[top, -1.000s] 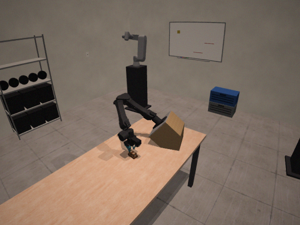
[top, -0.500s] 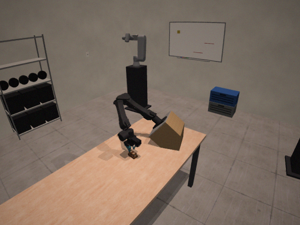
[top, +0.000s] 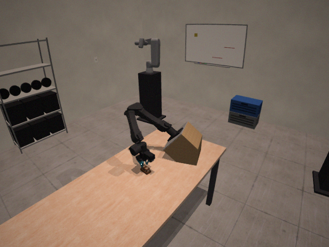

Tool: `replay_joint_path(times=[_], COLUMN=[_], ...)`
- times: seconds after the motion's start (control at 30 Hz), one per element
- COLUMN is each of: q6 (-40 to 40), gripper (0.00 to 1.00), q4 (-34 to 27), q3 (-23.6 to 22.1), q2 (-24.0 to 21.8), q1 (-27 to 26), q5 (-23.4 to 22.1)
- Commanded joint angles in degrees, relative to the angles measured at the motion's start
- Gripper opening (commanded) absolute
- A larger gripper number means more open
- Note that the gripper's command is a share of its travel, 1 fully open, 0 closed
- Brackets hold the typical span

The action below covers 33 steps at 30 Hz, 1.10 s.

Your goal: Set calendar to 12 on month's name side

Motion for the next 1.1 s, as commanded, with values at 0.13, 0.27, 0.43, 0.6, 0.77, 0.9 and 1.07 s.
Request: replay_joint_path(times=[0.13,0.27,0.43,0.6,0.77,0.9,1.07], q6=[-2.6,-4.0,-5.2,-5.5,-5.5,-5.4,-5.4], gripper=[0.47,0.47,0.47,0.47,0.47,0.47,0.47], q4=[4.0,6.3,8.2,8.7,8.2,8.2,8.2], q3=[-2.1,-2.5,-2.8,-2.9,-2.9,-2.9,-2.9], q2=[1.5,1.6,2.2,2.5,2.7,2.7,2.7], q1=[-1.1,-1.2,-2.4,-2.0,-2.1,-2.1,-2.1], q5=[-1.1,-1.4,-1.6,-1.7,-1.7,-1.7,-1.7])
